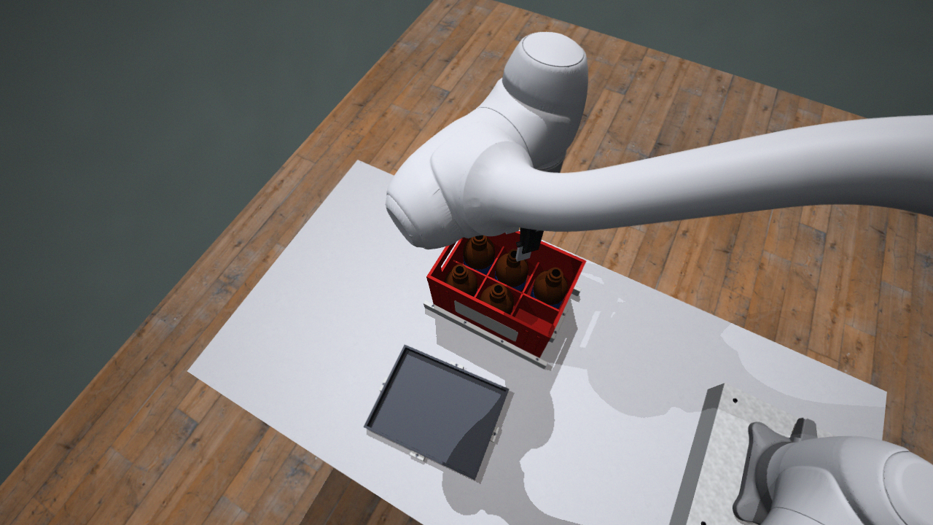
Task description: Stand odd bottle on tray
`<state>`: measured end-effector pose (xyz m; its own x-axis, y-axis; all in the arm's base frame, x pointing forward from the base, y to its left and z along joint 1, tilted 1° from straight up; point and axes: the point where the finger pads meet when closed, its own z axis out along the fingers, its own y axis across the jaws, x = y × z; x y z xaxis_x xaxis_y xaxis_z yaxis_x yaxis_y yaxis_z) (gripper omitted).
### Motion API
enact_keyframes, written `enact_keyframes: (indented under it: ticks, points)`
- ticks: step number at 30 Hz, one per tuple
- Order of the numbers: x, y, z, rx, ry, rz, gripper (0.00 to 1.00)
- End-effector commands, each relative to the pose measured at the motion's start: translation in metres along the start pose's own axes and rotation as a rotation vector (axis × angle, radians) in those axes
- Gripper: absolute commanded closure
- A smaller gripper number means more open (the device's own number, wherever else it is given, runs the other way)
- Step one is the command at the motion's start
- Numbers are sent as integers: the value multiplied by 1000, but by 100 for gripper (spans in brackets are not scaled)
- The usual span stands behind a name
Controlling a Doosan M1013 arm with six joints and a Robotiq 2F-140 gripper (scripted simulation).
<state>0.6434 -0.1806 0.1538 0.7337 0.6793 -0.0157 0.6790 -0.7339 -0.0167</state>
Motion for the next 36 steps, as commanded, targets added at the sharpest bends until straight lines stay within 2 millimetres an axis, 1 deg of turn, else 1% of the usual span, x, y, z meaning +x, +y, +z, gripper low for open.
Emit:
enact_keyframes:
  ticks: [1,10,19,36]
  points:
    - [0,0,4,0,0,0,62]
    - [1,1,15,0,0,0,62]
    - [1,1,21,0,0,0,62]
    - [1,1,24,0,0,0,62]
